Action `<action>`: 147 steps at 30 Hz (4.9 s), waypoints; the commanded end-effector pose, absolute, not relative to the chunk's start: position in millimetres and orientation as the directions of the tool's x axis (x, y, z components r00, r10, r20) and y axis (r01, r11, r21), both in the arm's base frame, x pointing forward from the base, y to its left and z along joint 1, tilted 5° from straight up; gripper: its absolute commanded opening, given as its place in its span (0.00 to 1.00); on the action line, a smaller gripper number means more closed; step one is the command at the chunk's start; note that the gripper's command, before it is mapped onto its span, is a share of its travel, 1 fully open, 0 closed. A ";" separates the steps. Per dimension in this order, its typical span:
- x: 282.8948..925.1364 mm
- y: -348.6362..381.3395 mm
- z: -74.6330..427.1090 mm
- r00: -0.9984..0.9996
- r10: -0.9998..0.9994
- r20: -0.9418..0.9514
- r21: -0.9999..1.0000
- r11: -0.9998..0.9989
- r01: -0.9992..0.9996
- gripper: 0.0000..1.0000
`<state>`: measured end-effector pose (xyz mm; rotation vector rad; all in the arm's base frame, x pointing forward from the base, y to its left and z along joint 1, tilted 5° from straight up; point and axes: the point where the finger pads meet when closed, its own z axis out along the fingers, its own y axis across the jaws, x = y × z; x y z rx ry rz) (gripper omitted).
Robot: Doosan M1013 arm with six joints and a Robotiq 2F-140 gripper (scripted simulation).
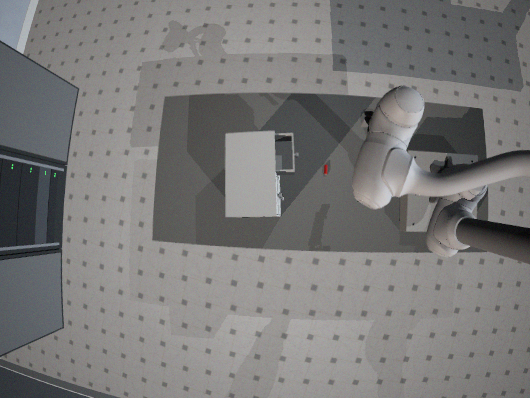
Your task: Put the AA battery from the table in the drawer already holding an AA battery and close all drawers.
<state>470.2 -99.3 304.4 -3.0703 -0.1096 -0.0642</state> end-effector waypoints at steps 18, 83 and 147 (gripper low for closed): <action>494.8 -96.2 282.1 0.945 0.047 0.325 -0.067 -0.995 0.073 1.00; 575.3 -85.6 209.4 0.305 -0.042 0.951 -0.067 -0.995 0.073 0.00; 640.8 -79.7 192.2 0.305 -0.042 0.951 -0.067 -0.995 0.073 0.00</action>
